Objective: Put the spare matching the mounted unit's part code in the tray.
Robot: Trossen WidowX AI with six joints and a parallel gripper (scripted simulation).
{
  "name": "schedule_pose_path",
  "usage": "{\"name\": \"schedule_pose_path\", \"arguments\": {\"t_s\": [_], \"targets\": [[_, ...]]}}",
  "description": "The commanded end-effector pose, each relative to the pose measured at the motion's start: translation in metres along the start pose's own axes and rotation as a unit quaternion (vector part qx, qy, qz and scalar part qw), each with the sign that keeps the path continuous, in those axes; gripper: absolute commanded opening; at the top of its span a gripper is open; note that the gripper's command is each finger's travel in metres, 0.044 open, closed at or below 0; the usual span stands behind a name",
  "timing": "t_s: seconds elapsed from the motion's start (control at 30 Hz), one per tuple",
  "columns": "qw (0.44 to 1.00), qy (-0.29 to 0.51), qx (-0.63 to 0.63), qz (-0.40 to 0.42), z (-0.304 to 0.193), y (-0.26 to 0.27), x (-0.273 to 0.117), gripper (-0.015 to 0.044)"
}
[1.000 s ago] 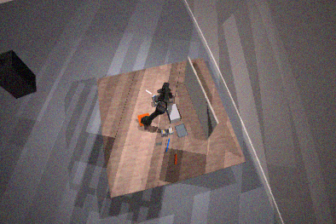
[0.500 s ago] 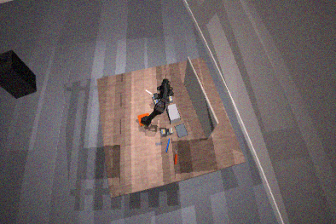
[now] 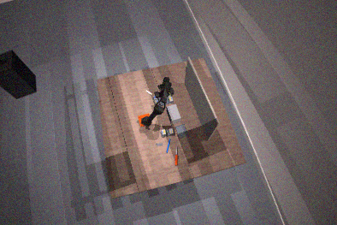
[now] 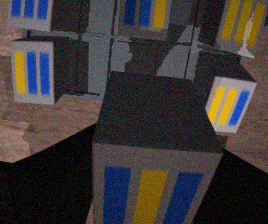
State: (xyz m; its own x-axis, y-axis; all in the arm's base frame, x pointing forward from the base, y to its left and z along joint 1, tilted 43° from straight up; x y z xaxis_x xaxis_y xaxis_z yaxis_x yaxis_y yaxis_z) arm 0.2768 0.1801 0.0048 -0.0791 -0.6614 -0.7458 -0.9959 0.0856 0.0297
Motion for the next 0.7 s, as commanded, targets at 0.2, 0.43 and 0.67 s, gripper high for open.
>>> {"name": "schedule_pose_path", "arguments": {"t_s": [0.2,0.43,0.67], "targets": [[1.0,-0.014,-0.005,-0.002,-0.051,-0.034,-0.012,0.0],[1.0,-0.02,-0.008,-0.008,-0.106,-0.058,-0.015,0.0],[1.0,-0.019,-0.009,-0.013,-0.165,-0.073,-0.015,0.0]]}}
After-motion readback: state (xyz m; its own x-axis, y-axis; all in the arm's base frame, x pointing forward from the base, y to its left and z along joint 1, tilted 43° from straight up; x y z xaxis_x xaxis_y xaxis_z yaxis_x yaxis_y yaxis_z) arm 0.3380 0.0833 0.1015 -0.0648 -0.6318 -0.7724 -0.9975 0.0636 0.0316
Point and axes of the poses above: the point midway between the two fingers, 35 mm back from their tips, its own x axis out along the fingers, its own y axis across the jaws, z = x × y, the point moved 3 cm from there along -x, back along the fingers, and after that the axes turned 4 degrees about -x, right-handed, at the moved point
